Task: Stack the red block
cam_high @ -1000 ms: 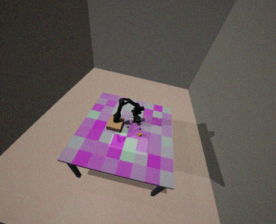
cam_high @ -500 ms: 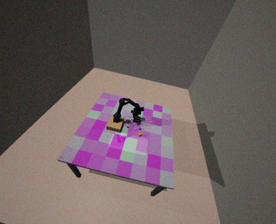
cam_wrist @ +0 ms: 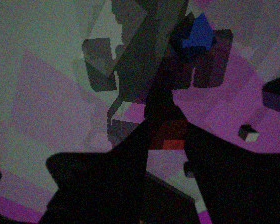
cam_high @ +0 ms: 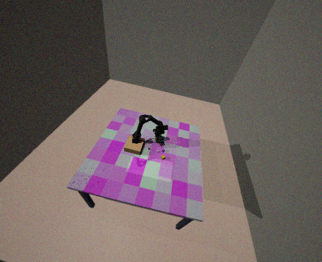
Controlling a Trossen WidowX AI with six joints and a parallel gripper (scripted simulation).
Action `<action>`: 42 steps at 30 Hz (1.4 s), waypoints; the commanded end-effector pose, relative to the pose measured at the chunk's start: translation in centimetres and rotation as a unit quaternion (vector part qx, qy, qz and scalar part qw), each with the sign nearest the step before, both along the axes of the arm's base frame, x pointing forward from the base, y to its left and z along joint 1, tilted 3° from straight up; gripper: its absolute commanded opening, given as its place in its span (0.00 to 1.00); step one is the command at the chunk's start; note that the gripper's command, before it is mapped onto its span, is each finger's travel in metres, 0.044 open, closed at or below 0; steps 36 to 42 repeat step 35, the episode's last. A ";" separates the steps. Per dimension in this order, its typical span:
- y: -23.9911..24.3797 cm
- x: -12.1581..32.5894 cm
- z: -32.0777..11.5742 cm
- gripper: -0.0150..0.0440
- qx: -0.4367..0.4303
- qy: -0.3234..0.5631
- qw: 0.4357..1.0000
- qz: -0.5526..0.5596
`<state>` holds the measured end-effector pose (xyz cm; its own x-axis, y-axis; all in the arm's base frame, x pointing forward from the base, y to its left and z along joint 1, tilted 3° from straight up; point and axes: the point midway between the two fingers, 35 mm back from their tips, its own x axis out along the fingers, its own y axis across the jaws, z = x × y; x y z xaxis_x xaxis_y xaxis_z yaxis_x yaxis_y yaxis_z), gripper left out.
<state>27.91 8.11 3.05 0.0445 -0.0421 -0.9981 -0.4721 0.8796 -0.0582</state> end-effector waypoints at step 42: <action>0.0 0.0 -0.1 1.00 0.000 0.000 1.000 0.000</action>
